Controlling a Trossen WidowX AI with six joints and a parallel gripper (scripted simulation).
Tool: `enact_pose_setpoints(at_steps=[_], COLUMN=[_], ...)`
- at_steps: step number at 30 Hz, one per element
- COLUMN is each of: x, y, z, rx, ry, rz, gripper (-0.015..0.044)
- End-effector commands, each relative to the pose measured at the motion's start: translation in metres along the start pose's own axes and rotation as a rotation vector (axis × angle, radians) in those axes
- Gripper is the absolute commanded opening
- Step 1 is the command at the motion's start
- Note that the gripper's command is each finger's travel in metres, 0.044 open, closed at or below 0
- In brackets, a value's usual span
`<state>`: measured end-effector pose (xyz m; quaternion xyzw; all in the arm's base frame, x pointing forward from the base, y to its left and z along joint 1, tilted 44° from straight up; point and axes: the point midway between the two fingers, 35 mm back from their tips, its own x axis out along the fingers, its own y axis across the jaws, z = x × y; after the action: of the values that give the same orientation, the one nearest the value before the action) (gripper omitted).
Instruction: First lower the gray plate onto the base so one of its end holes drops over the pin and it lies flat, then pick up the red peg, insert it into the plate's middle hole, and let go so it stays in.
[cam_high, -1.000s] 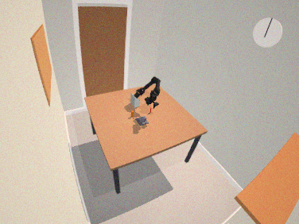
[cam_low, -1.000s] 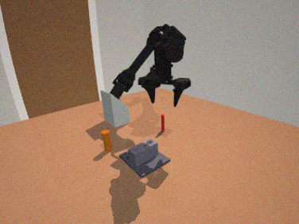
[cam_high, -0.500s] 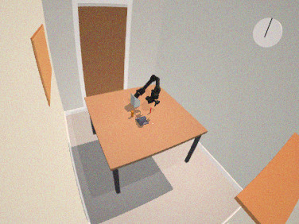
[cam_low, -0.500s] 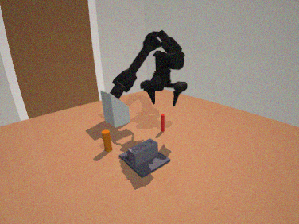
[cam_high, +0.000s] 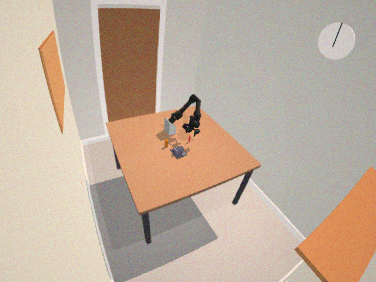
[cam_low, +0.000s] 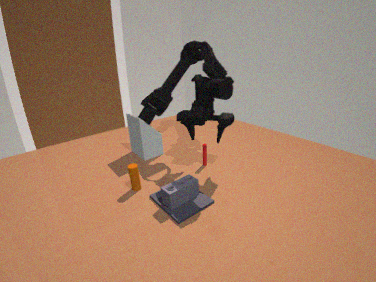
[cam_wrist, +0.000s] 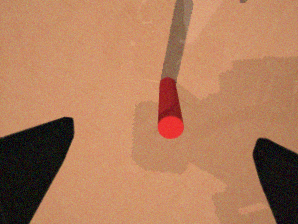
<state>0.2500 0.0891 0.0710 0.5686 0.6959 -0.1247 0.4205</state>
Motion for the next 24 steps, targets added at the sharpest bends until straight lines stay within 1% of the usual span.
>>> enact_pose_setpoints(at_steps=[1, 24], x=[0.007, 0.044], y=[-0.002, -0.002], z=[-0.001, -0.001], rx=[0.007, 0.007], ry=[0.007, 0.009], rz=[-0.005, -0.004], gripper=[0.044, 0.044])
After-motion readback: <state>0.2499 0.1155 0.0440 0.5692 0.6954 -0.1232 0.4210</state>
